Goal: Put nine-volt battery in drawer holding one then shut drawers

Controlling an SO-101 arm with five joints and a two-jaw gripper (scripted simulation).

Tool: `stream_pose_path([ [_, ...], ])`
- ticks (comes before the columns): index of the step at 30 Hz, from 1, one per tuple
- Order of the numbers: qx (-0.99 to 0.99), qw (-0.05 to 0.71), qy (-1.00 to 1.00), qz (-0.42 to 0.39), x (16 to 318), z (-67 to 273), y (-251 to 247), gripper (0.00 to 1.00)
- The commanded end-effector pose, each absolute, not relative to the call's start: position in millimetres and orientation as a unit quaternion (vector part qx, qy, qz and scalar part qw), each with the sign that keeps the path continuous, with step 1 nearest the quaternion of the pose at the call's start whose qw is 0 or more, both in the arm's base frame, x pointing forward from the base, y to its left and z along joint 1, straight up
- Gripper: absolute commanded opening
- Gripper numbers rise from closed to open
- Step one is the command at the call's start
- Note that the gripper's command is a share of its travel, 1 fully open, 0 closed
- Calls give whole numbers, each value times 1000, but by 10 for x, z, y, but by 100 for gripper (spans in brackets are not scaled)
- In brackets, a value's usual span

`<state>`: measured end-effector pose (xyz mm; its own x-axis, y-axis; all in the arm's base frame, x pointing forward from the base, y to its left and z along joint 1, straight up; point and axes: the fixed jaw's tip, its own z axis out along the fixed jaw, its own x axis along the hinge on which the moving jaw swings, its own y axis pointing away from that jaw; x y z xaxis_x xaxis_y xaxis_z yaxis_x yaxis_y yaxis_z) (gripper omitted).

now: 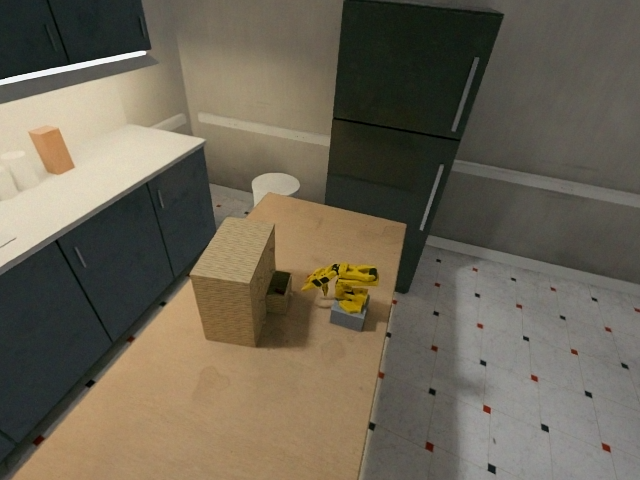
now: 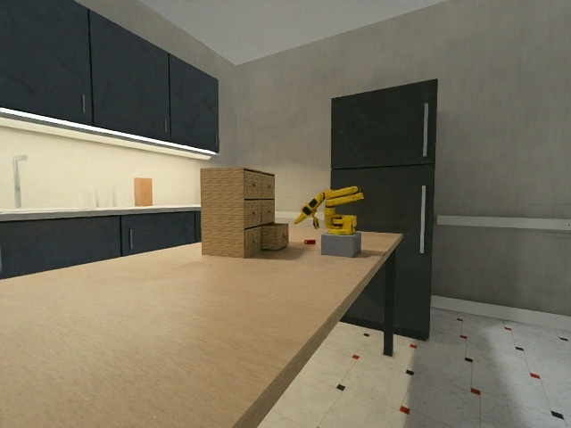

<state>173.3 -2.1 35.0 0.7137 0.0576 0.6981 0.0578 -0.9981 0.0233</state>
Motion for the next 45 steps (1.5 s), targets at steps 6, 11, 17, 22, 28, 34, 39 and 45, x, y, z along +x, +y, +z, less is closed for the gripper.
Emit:
stream_pose_path([
  [6, -923, 1, -31, -383, 1911, 329, -10, 21],
  [11, -923, 1, -31, -383, 1911, 329, -10, 21],
  [17, -923, 2, -30, -384, 1989, 284, -6, 21],
  [22, -922, 2, -30, -386, 2045, 238, -3, 21],
  [28, -922, 2, -30, -386, 2045, 238, -3, 21],
  [34, -922, 2, -30, -387, 2112, 161, 1, 21],
  [39, -921, 2, -30, -388, 2155, 92, 3, 21],
  [45, -921, 2, -30, -388, 2155, 92, 3, 21],
])
